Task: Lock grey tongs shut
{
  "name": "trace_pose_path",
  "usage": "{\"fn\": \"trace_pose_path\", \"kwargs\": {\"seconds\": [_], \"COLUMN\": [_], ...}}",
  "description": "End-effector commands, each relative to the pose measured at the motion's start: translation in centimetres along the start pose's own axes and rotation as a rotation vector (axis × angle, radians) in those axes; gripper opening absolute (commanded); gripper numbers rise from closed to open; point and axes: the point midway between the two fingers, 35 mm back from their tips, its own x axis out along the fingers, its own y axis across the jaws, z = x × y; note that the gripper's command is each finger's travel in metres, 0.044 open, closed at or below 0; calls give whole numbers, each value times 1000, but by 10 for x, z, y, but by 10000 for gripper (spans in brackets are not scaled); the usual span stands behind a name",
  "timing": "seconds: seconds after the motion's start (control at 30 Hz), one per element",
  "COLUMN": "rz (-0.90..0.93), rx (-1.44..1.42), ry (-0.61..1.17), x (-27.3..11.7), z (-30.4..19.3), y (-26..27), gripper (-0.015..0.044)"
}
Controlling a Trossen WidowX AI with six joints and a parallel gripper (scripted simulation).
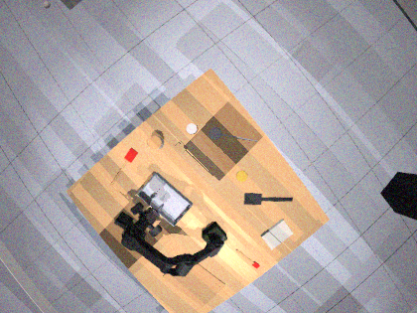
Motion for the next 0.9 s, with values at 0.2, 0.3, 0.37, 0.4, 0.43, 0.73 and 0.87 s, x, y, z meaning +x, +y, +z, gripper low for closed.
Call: {"fn": "trace_pose_path", "kwargs": {"seconds": [0.2,0.3,0.37,0.4,0.43,0.73,0.87], "rz": [8,10,10,10,11,12,13], "rx": [-206,-270,-311,-331,-350,-532,-614], "ry": [16,17,18,18,18,23,26], "x": [-5,-6,-6,-6,-6,-8,-8], "z": [-63,-80,-91,-96,-101,-145,-162], "y": [-37,-49,-58,-63,-67,-111,-133], "gripper": [-150,-150,-150,-150,-150,-150,-150]}}
